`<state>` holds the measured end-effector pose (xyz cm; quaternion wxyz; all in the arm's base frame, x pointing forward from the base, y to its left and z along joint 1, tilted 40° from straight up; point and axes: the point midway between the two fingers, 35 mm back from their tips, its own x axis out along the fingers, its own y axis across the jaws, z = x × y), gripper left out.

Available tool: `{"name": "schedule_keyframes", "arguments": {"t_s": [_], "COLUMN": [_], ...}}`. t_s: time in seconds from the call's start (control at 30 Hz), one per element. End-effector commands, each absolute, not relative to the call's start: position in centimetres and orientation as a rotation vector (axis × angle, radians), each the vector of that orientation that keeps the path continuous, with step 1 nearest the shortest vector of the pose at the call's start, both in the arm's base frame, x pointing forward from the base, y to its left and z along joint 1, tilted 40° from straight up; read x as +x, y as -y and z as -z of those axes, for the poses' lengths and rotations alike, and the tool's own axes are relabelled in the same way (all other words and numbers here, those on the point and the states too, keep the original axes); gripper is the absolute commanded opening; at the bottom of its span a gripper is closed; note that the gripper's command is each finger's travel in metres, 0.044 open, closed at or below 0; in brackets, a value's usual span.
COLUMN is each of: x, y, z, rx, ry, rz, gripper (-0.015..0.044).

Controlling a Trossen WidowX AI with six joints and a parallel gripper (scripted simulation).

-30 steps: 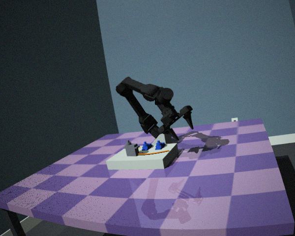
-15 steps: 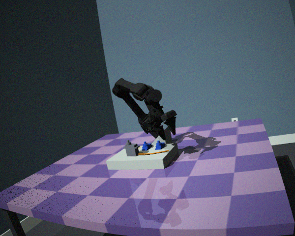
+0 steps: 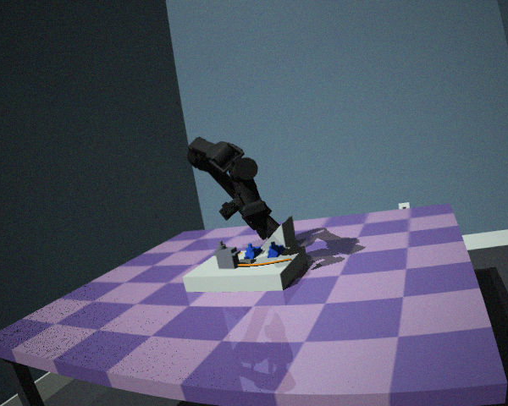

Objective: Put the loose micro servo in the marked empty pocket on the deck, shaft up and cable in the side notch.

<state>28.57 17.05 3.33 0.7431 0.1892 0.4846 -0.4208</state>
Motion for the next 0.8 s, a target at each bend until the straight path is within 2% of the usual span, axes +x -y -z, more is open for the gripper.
{"name": "schedule_keyframes", "arguments": {"t_s": [0.0,0.5,0.77], "x": [28.9,29.0,29.0], "y": [-15.5,-10.1,-9.8], "z": [-5.0,-10.6,-10.8], "rx": [0.497,0.745,0.756], "ry": [-0.972,-0.627,-0.611], "rz": [1.031,1.35,1.362], "gripper": [0.044,0.044,0.044]}}
